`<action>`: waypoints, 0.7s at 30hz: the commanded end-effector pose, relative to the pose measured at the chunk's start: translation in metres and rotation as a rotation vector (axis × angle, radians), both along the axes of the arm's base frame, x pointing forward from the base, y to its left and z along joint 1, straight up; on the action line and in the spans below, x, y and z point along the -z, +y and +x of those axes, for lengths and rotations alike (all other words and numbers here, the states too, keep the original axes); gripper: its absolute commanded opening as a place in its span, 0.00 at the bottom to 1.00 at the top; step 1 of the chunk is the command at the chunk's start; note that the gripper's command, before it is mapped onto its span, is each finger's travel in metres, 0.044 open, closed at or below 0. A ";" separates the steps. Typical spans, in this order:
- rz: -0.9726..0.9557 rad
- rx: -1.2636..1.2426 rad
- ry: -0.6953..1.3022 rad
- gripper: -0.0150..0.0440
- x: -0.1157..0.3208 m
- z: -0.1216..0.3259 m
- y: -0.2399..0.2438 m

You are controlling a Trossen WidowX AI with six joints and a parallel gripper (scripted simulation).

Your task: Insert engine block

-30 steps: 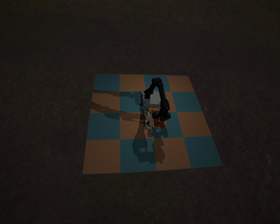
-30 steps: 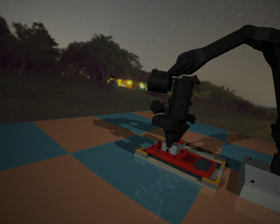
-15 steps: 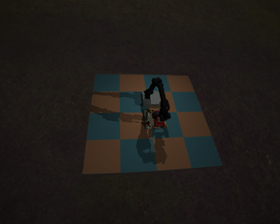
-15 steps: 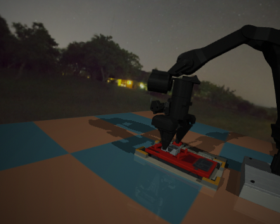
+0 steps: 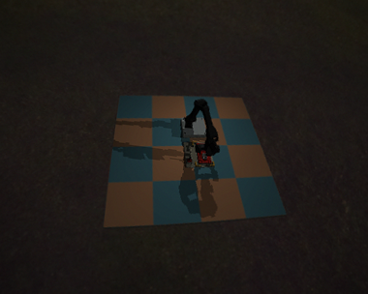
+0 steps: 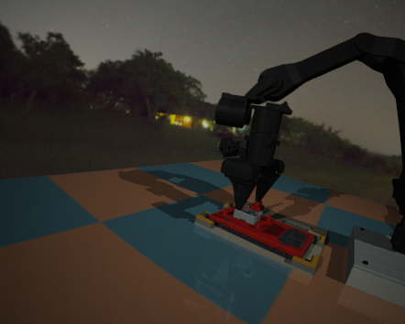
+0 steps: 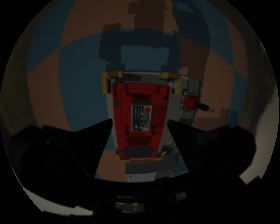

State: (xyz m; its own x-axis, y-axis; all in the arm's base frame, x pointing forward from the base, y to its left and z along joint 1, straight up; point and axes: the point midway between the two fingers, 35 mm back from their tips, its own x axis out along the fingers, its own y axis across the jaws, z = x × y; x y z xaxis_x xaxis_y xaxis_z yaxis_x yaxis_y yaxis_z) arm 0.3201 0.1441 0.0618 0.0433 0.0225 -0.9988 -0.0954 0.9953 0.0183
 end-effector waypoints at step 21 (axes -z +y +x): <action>-0.008 0.001 0.005 0.25 0.000 -0.001 -0.001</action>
